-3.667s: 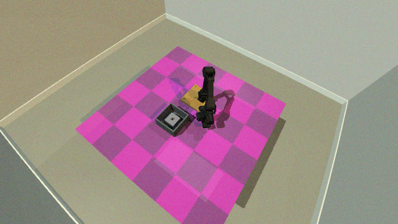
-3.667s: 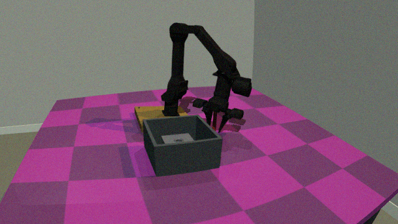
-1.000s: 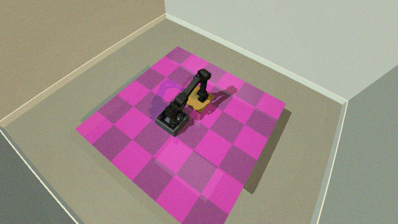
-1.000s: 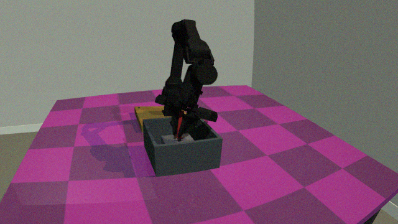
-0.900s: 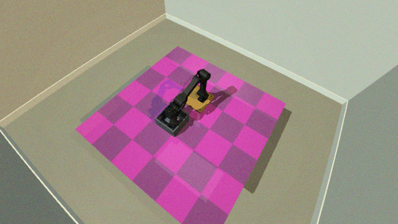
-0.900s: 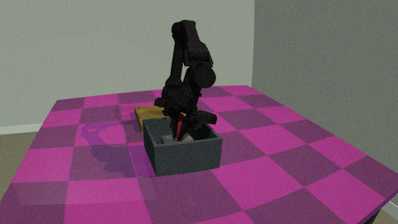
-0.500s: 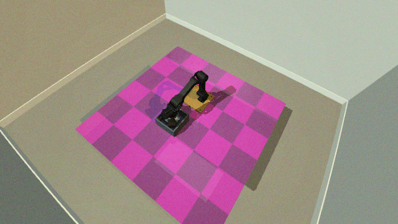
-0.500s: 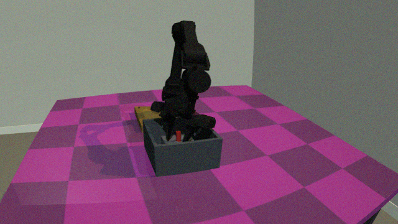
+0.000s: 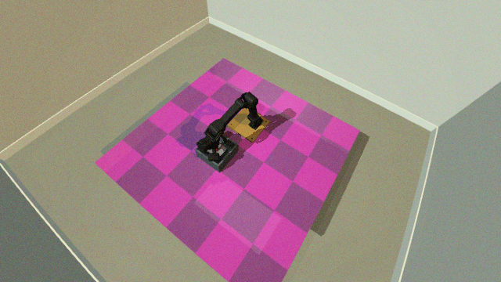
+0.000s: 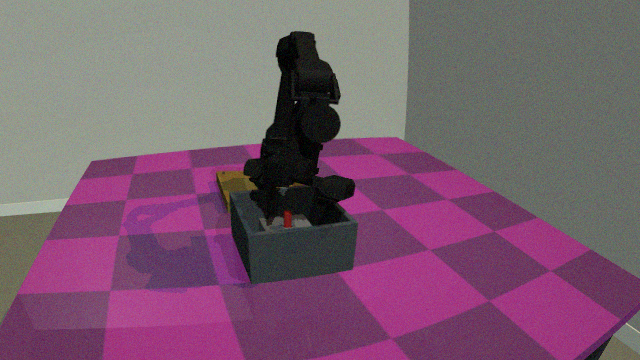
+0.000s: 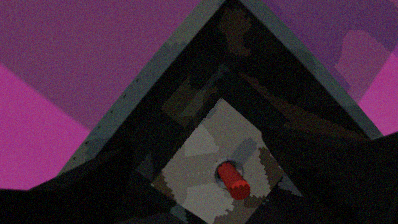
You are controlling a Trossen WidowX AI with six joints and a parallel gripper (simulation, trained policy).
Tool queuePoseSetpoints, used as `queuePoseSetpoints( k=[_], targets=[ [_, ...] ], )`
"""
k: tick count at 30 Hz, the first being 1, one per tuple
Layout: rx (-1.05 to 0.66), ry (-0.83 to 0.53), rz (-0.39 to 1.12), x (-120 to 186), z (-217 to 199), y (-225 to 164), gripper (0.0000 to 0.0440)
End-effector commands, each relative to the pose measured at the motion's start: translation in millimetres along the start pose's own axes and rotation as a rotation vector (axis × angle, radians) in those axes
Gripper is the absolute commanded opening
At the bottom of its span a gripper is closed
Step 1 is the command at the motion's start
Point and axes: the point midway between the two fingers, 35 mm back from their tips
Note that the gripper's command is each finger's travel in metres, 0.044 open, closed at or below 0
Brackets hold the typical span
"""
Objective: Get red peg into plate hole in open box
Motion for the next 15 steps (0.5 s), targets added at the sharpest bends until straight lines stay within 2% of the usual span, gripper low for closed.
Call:
queuePoseSetpoints(
  k=[1,10,15],
  targets=[
    [0.014,0.092,-0.007,19,29,9,0.0440],
    [0.020,0.175,0.002,44,61,16,0.0440],
    [-0.003,0.159,-0.002,45,64,25,0.0440]
  ],
)
Point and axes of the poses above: the point midway between the two fingers, 35 mm back from their tips, its own x axis back along the fingers, its own z axis across the jaws, y = z × x, and after that the axes turned 10 degrees about -x, right-handed
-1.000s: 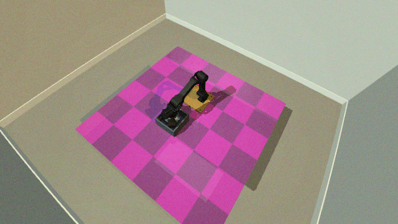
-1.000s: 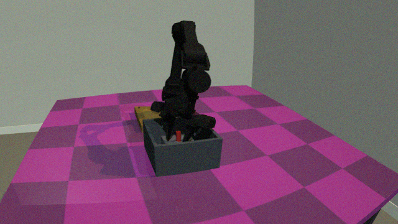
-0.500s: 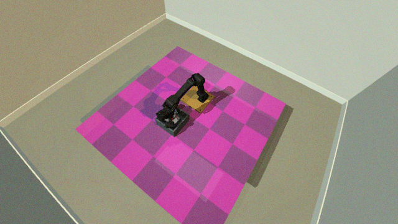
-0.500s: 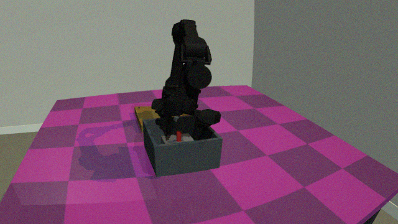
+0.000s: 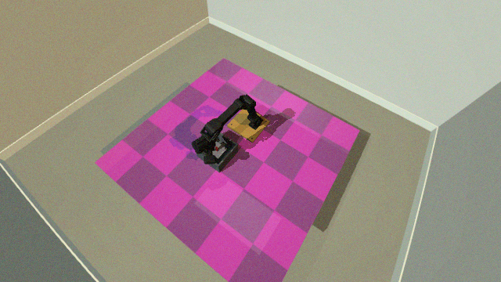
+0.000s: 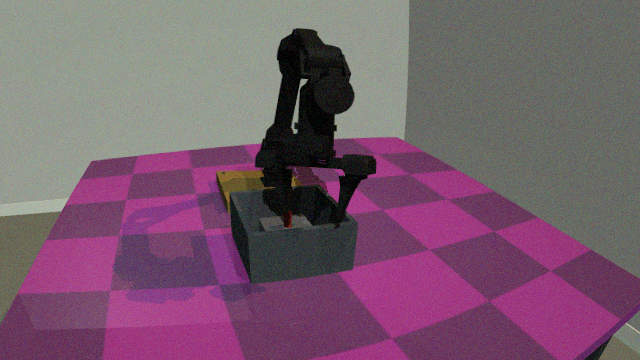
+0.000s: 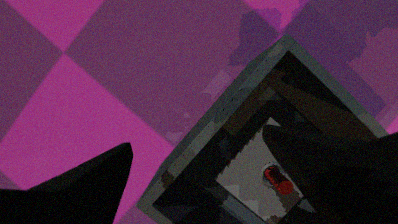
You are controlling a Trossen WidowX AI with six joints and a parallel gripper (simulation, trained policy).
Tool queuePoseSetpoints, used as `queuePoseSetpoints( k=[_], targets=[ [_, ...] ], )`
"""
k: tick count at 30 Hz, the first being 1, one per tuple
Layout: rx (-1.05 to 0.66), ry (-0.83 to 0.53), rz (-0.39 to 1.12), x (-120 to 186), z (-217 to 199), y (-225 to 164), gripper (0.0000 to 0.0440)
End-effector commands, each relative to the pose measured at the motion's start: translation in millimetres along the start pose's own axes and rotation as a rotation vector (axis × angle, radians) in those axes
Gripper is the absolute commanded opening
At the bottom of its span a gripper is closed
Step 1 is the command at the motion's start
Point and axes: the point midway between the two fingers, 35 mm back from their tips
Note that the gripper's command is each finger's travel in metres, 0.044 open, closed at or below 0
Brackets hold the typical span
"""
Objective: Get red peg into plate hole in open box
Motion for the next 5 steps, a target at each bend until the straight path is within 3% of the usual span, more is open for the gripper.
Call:
queuePoseSetpoints(
  k=[1,5],
  targets=[
    [-0.007,0.002,-0.009,4.9,15.8,5.0,0.0440],
    [-0.044,-0.040,0.015,5.4,20.5,5.9,0.0440]
  ],
)
Point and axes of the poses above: the point midway between the two fingers, 35 mm back from their tips, its own x axis back along the fingers, its own z axis across the jaws, y = z × x, and after that the axes turned 10 degrees about -x, right-handed
